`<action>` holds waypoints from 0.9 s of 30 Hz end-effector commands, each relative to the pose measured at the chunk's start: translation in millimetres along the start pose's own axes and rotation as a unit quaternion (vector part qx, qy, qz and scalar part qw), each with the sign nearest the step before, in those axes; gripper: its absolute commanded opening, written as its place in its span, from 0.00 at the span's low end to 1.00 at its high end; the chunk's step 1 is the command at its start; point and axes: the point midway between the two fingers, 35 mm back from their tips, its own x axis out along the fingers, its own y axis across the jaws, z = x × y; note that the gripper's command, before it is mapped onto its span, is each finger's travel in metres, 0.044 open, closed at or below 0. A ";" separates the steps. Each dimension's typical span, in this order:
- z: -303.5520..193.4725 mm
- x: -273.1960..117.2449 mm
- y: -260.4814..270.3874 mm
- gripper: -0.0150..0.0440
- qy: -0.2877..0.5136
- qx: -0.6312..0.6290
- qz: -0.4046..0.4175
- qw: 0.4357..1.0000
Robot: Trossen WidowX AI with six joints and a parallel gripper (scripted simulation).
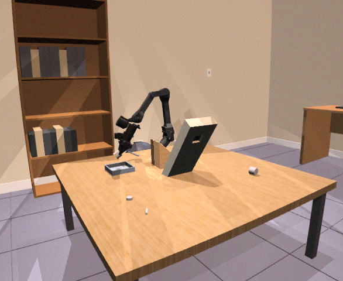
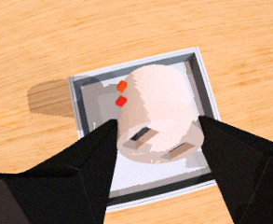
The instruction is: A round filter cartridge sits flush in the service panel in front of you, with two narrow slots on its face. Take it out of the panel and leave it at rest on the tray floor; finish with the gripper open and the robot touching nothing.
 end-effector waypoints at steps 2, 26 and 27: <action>-14.3 21.4 -0.9 0.25 0.006 0.001 -0.002 1.000; -36.3 49.8 -0.4 0.70 0.010 0.002 -0.001 1.000; -36.3 49.8 -0.4 0.74 0.010 0.002 -0.001 1.000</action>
